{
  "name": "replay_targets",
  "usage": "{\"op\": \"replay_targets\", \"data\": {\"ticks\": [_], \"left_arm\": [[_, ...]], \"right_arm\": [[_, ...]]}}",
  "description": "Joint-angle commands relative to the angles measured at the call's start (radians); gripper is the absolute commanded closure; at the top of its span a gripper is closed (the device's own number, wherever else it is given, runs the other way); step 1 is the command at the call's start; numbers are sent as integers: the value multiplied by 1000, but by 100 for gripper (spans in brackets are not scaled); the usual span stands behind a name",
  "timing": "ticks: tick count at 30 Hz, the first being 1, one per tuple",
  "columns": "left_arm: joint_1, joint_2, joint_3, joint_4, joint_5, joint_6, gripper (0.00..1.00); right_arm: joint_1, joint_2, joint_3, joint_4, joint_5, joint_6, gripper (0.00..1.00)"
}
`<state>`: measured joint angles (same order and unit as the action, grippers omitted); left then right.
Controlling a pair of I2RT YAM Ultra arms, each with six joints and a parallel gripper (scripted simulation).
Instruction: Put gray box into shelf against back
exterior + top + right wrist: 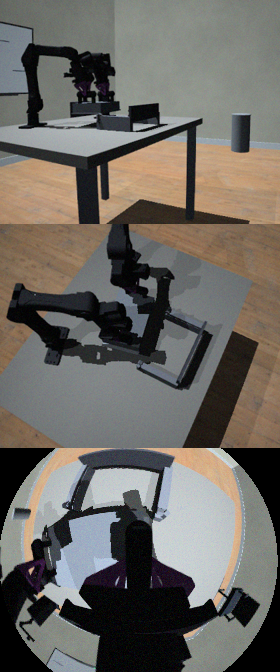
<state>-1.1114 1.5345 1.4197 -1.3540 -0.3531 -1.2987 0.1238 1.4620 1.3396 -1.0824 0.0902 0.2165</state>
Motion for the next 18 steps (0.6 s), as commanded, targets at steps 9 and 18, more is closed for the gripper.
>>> {"op": "replay_targets", "data": {"ticks": [9,18], "left_arm": [[22,-49,50,52,-55,87,85],[38,-52,49,67,-48,133,85]], "right_arm": [[22,-60,1,47,40,72,85],[32,-88,13,40,54,105,85]]}}
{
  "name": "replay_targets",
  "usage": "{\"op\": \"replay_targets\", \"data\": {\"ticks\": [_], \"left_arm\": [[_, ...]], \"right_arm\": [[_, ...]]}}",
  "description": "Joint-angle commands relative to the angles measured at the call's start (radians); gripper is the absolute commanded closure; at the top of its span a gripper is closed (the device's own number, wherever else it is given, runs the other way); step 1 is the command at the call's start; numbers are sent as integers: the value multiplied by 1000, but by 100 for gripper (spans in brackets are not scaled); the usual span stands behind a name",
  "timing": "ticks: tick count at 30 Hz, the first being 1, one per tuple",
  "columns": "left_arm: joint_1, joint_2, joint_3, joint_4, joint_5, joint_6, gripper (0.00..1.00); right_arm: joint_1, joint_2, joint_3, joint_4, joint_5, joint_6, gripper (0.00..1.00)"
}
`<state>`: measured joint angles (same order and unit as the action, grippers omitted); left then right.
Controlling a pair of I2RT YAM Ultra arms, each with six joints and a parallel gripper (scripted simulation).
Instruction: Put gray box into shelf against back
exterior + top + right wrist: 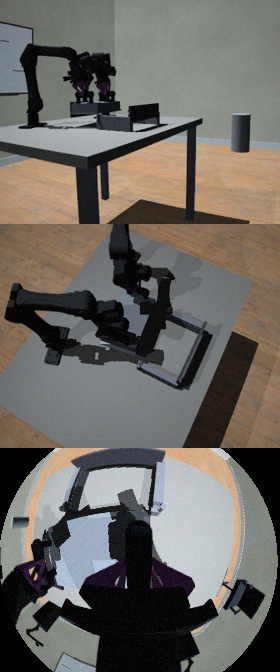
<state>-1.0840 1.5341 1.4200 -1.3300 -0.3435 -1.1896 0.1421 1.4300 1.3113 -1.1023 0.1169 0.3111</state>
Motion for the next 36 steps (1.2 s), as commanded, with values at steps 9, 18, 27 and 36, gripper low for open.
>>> {"op": "replay_targets", "data": {"ticks": [9,18,27,36], "left_arm": [[31,-57,45,73,-44,126,85],[33,-51,34,81,-36,137,85],[49,-61,41,91,-31,178,85],[60,-57,-42,135,-28,181,85]], "right_arm": [[35,-77,-4,44,60,106,85],[45,-82,-9,42,67,116,85],[53,-96,-34,35,79,152,85],[28,-98,-96,74,81,133,85]]}}
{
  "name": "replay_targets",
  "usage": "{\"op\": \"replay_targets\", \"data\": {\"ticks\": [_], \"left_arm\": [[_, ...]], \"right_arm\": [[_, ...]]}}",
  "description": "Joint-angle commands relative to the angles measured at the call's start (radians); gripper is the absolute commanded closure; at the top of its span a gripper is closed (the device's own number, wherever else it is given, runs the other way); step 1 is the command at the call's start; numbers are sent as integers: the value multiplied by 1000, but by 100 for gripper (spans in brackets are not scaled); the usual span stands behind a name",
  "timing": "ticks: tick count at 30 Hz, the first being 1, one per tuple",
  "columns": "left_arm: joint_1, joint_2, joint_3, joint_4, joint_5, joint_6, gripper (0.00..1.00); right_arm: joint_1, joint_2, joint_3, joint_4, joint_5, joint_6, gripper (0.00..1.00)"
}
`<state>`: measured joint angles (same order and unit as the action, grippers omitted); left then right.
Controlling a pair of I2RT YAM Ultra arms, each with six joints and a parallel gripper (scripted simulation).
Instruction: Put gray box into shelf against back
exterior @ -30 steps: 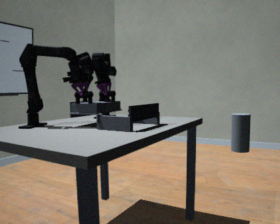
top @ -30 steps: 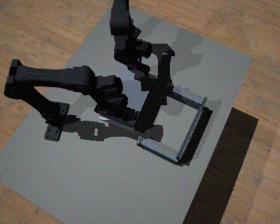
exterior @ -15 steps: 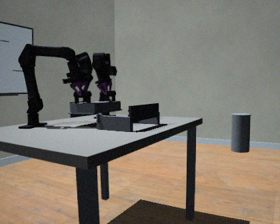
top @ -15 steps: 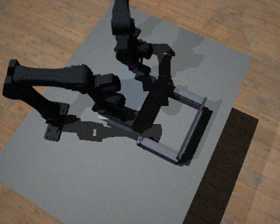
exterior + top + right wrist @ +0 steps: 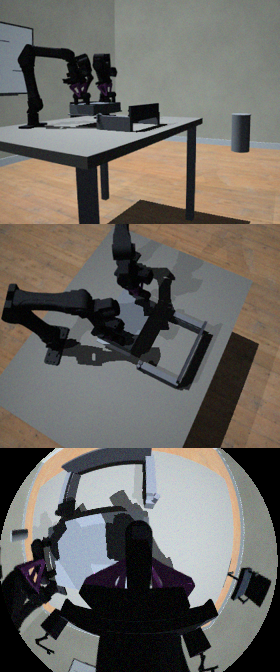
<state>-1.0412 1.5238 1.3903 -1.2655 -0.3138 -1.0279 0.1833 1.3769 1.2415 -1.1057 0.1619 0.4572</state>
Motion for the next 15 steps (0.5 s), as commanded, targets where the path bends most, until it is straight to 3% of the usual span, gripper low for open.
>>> {"op": "replay_targets", "data": {"ticks": [1,15], "left_arm": [[14,-48,4,72,-58,19,85],[1,-58,20,72,-57,18,85]], "right_arm": [[6,-43,1,79,36,-11,85],[20,-57,35,77,36,-8,85]]}}
